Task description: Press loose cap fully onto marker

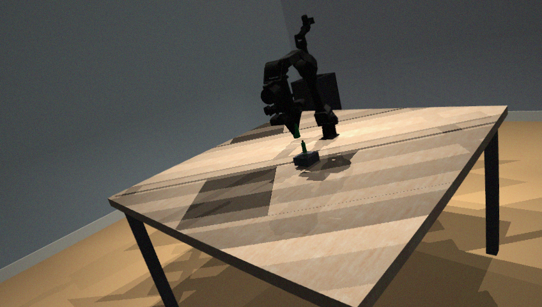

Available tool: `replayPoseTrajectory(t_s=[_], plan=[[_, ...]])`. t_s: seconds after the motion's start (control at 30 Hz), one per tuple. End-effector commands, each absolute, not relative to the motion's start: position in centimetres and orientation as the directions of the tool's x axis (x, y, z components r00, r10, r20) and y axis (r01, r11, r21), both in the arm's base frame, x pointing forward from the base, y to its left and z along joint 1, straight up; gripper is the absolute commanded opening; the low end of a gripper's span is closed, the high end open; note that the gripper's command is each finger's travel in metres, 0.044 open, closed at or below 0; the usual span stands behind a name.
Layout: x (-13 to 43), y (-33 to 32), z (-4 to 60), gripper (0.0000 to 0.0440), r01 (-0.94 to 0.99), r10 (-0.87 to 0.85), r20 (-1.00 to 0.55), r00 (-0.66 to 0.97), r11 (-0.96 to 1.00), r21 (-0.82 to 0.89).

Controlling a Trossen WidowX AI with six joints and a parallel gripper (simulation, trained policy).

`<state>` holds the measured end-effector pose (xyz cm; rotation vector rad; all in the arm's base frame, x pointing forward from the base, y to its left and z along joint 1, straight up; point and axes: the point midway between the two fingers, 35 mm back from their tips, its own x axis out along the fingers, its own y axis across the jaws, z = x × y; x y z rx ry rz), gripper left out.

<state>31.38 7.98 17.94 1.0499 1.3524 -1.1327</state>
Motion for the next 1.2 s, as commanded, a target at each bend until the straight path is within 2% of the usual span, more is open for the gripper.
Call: replayPoseTrajectory(t_s=[0.0,0.27,1.17], plan=[[30.6,8.3,18.0,0.0016,0.98,0.005,-0.996,-0.092,0.179,-0.09],[29.8,8.6,17.7,0.0,0.976,0.002,-0.995,-0.103,0.193,-0.1],[29.0,8.6,12.4,0.0,0.957,0.003,-0.986,-0.166,0.24,-0.161]])
